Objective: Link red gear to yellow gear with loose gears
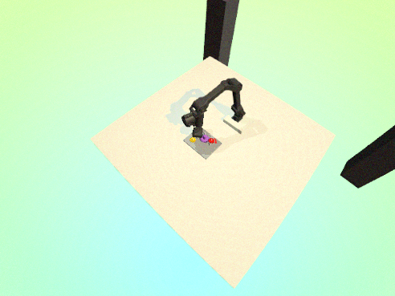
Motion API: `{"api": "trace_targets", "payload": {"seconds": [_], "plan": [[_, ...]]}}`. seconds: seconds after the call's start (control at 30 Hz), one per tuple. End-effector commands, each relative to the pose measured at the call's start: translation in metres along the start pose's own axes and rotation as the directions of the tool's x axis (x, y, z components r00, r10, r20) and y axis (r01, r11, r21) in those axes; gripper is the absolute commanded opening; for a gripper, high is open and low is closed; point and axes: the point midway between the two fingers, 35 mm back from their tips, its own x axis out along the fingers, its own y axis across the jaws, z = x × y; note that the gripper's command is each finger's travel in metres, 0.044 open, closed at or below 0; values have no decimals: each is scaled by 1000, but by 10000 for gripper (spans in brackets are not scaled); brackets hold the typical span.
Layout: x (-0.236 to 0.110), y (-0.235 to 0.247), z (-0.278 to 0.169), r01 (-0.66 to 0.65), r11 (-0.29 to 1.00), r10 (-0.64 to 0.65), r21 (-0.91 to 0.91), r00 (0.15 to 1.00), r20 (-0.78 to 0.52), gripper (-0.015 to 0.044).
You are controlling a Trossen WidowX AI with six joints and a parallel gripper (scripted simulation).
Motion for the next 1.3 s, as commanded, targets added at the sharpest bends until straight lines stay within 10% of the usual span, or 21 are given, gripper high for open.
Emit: {"api": "trace_targets", "payload": {"seconds": [0.0,0.77,1.27], "plan": [[0,0,0,2,999,-2,50,1000,2,0],[20,-1,0,2,993,-2,-121,1000,2,0],[41,0,0,2,987,-2,158,1000,2,0]]}}
